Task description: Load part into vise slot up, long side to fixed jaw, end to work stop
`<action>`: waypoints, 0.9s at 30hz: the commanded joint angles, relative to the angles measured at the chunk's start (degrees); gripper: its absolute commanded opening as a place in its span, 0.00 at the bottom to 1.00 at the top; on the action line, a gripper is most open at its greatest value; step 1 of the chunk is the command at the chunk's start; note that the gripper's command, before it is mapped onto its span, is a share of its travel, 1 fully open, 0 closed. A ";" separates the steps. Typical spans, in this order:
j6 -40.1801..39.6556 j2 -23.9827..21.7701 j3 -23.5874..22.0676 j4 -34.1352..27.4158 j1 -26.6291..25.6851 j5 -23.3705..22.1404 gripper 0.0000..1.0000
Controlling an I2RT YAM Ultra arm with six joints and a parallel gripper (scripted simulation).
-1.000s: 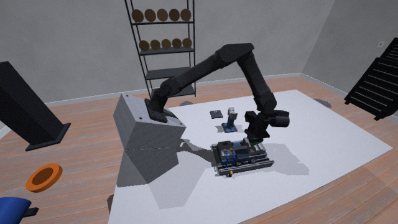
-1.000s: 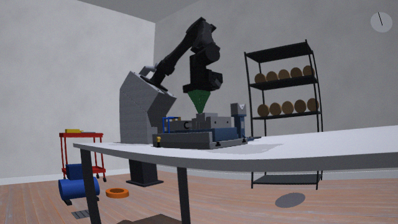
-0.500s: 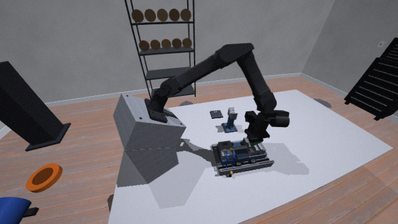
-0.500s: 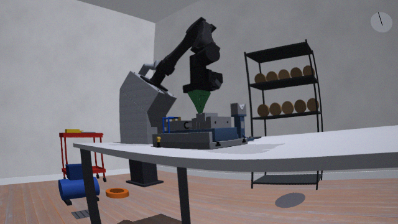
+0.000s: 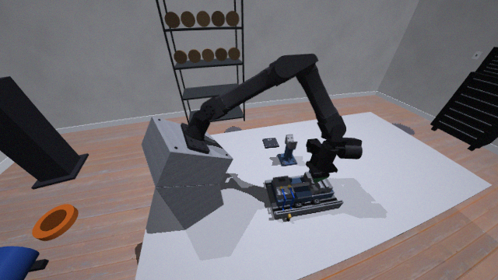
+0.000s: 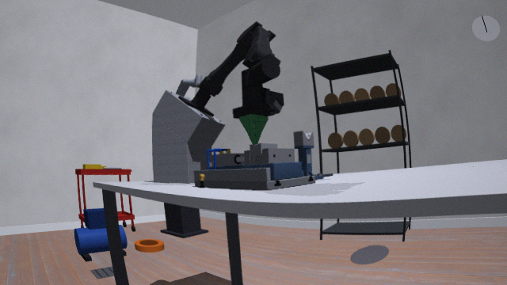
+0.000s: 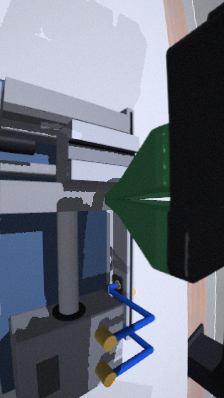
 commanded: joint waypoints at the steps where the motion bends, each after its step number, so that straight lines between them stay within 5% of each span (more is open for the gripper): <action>1: 0.03 0.53 1.48 -0.78 -0.98 -0.44 0.00; 27: 0.24 0.84 1.52 0.10 -0.66 -0.34 0.00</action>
